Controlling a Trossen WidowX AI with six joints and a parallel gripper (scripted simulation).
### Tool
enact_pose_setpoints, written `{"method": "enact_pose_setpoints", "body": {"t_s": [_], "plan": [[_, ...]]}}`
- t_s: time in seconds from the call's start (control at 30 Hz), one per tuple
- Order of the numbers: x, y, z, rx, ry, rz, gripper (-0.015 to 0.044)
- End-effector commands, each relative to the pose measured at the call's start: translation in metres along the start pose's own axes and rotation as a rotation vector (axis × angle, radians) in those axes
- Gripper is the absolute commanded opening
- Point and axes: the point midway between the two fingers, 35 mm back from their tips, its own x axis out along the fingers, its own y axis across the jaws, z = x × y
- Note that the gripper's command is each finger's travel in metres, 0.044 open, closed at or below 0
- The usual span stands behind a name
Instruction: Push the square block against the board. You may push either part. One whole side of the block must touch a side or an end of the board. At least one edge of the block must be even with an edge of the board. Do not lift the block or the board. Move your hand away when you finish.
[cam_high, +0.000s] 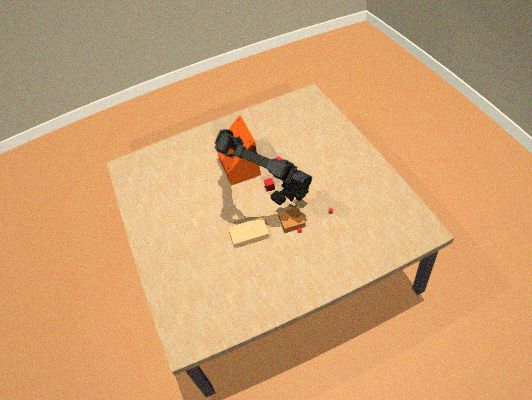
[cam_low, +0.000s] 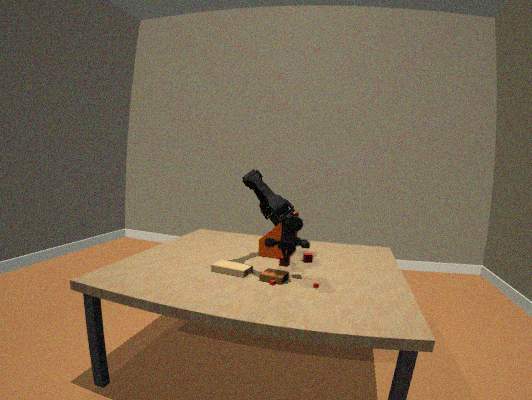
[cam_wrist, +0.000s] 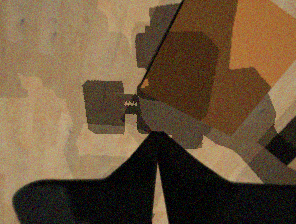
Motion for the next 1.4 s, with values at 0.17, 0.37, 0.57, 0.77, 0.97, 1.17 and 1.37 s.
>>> {"method": "enact_pose_setpoints", "body": {"t_s": [0.17, 0.37, 0.57, 0.77, 0.97, 1.17, 1.37], "plan": [[0.000, 0.005, 0.024, -0.295, 0.001, 0.006, 0.0000], [0.000, 0.008, 0.041, -0.503, -0.001, 0.006, 0.0000], [0.000, 0.011, 0.056, -0.712, -0.002, 0.006, 0.0000], [0.000, 0.014, 0.070, -0.920, -0.003, 0.005, 0.0000], [0.001, 0.017, 0.081, -1.106, -0.005, 0.005, 0.0000], [0.013, 0.017, 0.082, -1.112, -0.005, 0.005, 0.0000], [0.056, 0.017, 0.081, -1.112, -0.002, 0.003, 0.0000]]}}
